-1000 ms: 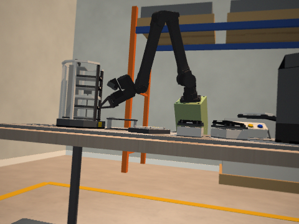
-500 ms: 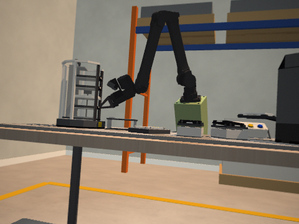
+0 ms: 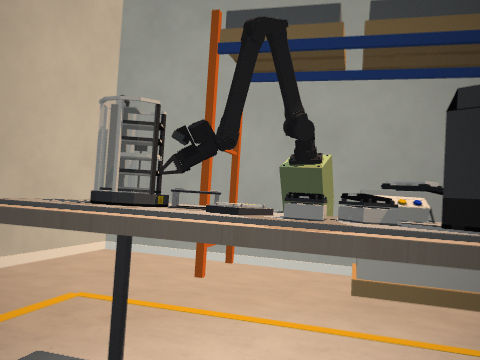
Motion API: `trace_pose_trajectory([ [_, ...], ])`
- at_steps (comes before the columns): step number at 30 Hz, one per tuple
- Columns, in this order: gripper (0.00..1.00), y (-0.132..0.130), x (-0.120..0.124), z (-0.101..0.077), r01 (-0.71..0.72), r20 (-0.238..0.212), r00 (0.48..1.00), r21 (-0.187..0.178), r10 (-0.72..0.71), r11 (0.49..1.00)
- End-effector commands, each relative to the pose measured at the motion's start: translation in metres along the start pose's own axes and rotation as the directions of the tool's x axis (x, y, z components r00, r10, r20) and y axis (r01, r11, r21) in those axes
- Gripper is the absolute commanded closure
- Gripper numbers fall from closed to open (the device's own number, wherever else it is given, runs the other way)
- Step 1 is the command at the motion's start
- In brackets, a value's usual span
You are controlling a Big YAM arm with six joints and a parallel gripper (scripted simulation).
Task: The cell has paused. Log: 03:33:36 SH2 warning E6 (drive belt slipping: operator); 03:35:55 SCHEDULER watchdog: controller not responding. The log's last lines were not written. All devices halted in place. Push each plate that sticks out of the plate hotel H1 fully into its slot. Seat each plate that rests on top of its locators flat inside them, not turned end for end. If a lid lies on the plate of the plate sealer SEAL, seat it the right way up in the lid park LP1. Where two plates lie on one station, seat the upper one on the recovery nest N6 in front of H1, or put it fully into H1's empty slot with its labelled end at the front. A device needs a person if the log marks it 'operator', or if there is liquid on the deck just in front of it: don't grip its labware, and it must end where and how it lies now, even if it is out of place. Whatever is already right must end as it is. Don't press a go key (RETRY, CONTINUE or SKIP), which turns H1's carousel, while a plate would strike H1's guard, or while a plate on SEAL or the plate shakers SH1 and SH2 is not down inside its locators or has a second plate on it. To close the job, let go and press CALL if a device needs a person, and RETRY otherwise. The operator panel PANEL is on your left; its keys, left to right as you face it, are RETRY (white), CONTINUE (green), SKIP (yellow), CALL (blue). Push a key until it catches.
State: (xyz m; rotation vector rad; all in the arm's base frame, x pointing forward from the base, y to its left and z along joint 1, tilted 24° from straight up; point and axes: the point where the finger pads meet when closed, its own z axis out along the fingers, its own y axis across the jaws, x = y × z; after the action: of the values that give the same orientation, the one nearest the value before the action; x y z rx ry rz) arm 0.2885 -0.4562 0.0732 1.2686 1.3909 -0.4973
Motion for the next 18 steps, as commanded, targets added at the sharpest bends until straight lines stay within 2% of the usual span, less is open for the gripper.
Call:
trace_pose_trajectory([
  [1,1.00,0.000,0.000,0.012,0.005,-0.006,1.000,0.008,-0.005,1.000],
  [5,1.00,0.004,0.010,-0.002,0.002,-0.004,1.000,-0.006,-0.002,1.000],
  [9,1.00,0.004,0.012,-0.005,-0.001,-0.004,1.000,-0.006,0.001,1.000],
  [15,1.00,0.010,0.001,-0.016,-0.009,0.026,1.000,-0.020,0.009,1.000],
  [18,1.00,0.008,0.009,-0.019,-0.007,0.015,1.000,-0.014,0.007,1.000],
])
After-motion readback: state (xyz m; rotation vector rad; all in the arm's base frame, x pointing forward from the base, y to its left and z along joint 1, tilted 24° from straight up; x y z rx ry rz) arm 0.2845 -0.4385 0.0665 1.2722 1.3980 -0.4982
